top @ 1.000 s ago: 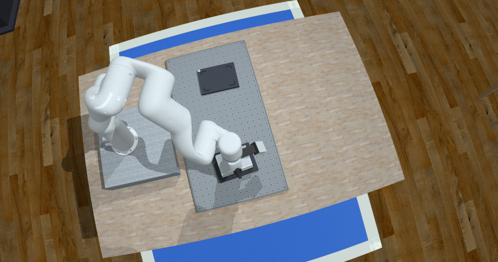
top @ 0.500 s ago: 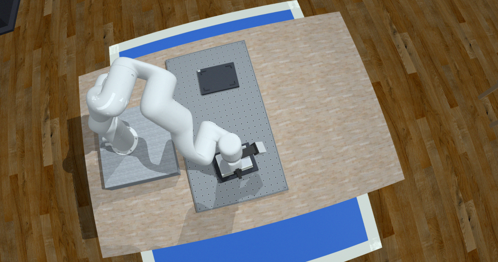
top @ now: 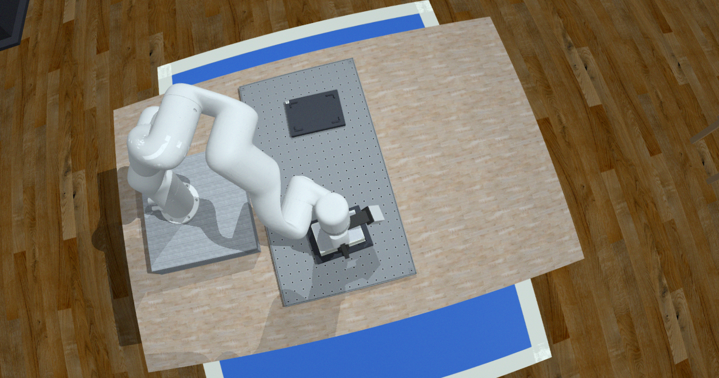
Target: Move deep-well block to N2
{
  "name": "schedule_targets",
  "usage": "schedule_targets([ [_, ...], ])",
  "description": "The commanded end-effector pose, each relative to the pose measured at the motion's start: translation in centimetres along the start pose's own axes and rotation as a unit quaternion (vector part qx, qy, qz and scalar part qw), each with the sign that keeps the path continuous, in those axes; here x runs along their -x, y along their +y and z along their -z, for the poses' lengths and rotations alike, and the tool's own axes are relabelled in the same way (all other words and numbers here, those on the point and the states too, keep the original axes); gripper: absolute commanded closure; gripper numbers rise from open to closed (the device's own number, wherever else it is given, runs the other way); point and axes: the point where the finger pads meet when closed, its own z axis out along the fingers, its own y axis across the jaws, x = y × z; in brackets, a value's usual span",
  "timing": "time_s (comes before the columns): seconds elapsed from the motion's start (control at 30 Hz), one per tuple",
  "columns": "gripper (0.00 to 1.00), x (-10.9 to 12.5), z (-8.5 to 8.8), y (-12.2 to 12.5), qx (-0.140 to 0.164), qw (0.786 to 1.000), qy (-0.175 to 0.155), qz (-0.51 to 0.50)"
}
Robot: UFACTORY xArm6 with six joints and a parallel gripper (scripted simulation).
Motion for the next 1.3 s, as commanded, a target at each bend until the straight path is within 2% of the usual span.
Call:
schedule_targets([
  [0.0, 0.00, -0.13, -0.12, 0.07, 0.001, 1.000, 0.002, 0.000],
  [0.6, 0.00, -0.14, -0.12, 0.08, 0.001, 1.000, 0.002, 0.000],
  [0.63, 1.00, -0.13, -0.09, 0.07, 0.001, 1.000, 0.002, 0.000],
  [1.27, 1.00, -0.13, -0.10, 0.07, 0.001, 1.000, 0.002, 0.000],
])
